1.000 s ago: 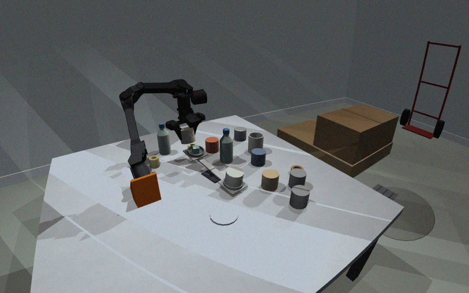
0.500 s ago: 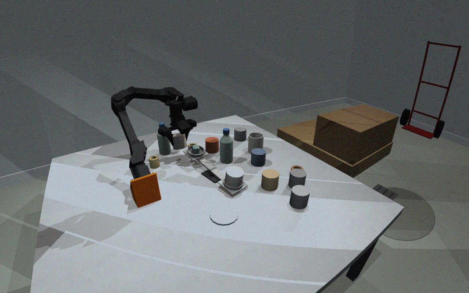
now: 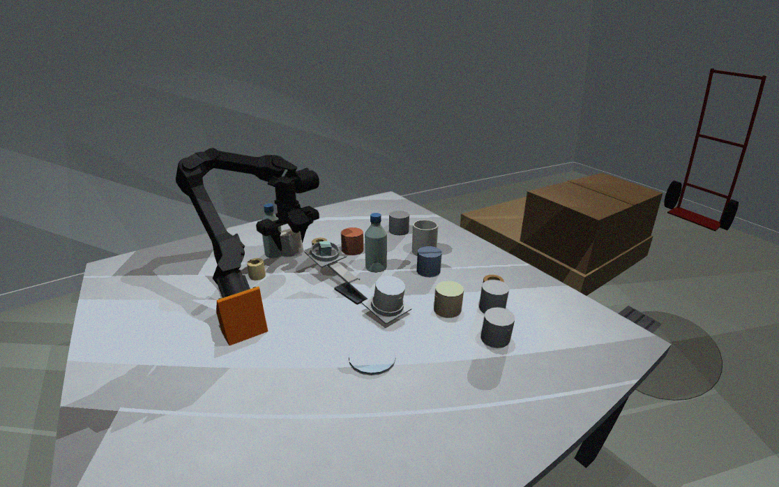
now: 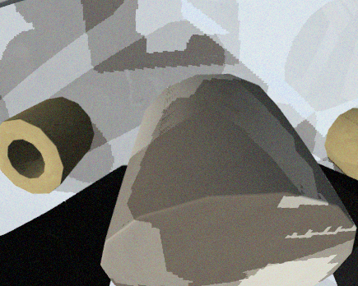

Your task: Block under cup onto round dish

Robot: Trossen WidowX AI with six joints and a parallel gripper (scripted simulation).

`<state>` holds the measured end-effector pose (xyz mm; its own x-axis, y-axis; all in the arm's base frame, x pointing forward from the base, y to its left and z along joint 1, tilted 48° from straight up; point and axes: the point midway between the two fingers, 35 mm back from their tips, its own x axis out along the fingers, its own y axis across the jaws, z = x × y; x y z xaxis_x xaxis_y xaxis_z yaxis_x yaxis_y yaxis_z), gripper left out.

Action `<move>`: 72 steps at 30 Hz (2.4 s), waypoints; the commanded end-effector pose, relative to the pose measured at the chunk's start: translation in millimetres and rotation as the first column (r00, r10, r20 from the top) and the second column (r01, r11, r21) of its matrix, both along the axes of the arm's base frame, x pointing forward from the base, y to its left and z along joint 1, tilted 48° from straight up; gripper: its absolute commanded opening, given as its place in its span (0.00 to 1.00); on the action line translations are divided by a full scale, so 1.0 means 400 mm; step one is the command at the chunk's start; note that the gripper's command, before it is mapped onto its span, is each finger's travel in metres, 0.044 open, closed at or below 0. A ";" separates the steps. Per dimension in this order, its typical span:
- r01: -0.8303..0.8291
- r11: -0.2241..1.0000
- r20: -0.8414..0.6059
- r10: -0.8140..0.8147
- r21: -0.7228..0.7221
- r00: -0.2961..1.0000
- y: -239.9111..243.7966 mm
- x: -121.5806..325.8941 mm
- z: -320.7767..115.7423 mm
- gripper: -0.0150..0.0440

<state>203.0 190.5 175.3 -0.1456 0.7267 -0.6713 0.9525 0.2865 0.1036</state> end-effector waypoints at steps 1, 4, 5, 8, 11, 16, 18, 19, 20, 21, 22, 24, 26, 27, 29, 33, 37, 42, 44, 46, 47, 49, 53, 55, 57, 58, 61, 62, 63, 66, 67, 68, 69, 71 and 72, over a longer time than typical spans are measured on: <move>0.001 1.000 0.005 -0.001 0.000 1.000 0.019 -0.007 -0.016 0.25; 0.002 1.000 0.004 -0.002 0.002 1.000 0.041 -0.013 -0.035 0.25; 0.002 1.000 0.004 -0.002 0.003 1.000 0.045 -0.014 -0.038 0.25; 0.002 1.000 0.004 -0.002 0.003 1.000 0.047 -0.014 -0.040 0.25; 0.002 1.000 0.004 -0.002 0.003 1.000 0.053 -0.015 -0.046 0.25; 0.001 1.000 0.004 -0.001 0.003 1.000 0.068 -0.018 -0.059 0.25; 0.001 1.000 0.004 -0.001 0.003 1.000 0.074 -0.019 -0.065 0.25; 0.001 1.000 0.004 -0.001 0.003 1.000 0.077 -0.020 -0.067 0.25; 0.001 1.000 0.004 -0.001 0.003 1.000 0.080 -0.020 -0.070 0.25; 0.001 1.000 0.004 -0.001 0.004 1.000 0.083 -0.021 -0.073 0.25; -0.002 1.000 0.005 0.002 0.008 1.000 0.076 -0.021 -0.063 0.30; -0.002 1.000 0.005 0.002 0.008 1.000 0.076 -0.021 -0.063 0.39; -0.002 1.000 0.005 0.002 0.008 1.000 0.076 -0.021 -0.063 0.48; -0.002 1.000 0.005 0.002 0.008 1.000 0.076 -0.021 -0.063 0.52; -0.002 1.000 0.005 0.002 0.008 1.000 0.076 -0.021 -0.063 0.61; -0.002 1.000 0.005 0.002 0.008 1.000 0.076 -0.021 -0.063 0.79; -0.002 1.000 0.005 0.002 0.007 1.000 0.073 -0.020 -0.060 0.97; 0.001 1.000 0.005 -0.001 0.000 1.000 -0.013 -0.001 0.013 1.00; 0.002 1.000 0.004 -0.002 0.000 1.000 -0.026 0.000 0.025 1.00; 0.002 1.000 0.004 -0.002 0.000 1.000 -0.026 0.000 0.025 1.00; 0.002 1.000 0.004 -0.002 0.000 1.000 -0.026 0.000 0.025 1.00; 0.015 1.000 0.006 -0.015 -0.011 1.000 -0.036 0.005 0.020 0.91; 0.053 0.997 0.033 -0.051 -0.057 0.998 -0.083 0.028 -0.002 0.73; 0.023 0.998 0.065 -0.019 -0.053 0.998 -0.087 0.032 -0.002 0.69; -0.008 0.999 0.097 0.013 -0.049 0.995 -0.090 0.036 -0.003 0.69; -0.027 0.999 0.117 0.032 -0.048 0.993 -0.092 0.039 -0.003 0.69; -0.096 0.994 0.191 0.103 -0.045 0.976 -0.100 0.048 -0.005 0.69; -0.119 0.992 0.215 0.126 -0.045 0.968 -0.103 0.051 -0.006 0.69; -0.142 0.989 0.239 0.149 -0.046 0.959 -0.105 0.055 -0.007 0.69; -0.211 0.976 0.310 0.217 -0.052 0.926 -0.114 0.064 -0.009 0.69; -0.234 0.971 0.334 0.238 -0.055 0.912 -0.116 0.067 -0.009 0.69; -0.256 0.965 0.355 0.260 -0.059 0.898 -0.119 0.070 -0.010 0.69; -0.278 0.959 0.376 0.281 -0.063 0.883 -0.122 0.072 -0.011 0.69; -0.321 0.944 0.417 0.321 -0.073 0.850 -0.128 0.078 -0.013 0.69; -0.342 0.936 0.437 0.341 -0.079 0.832 -0.130 0.080 -0.014 0.69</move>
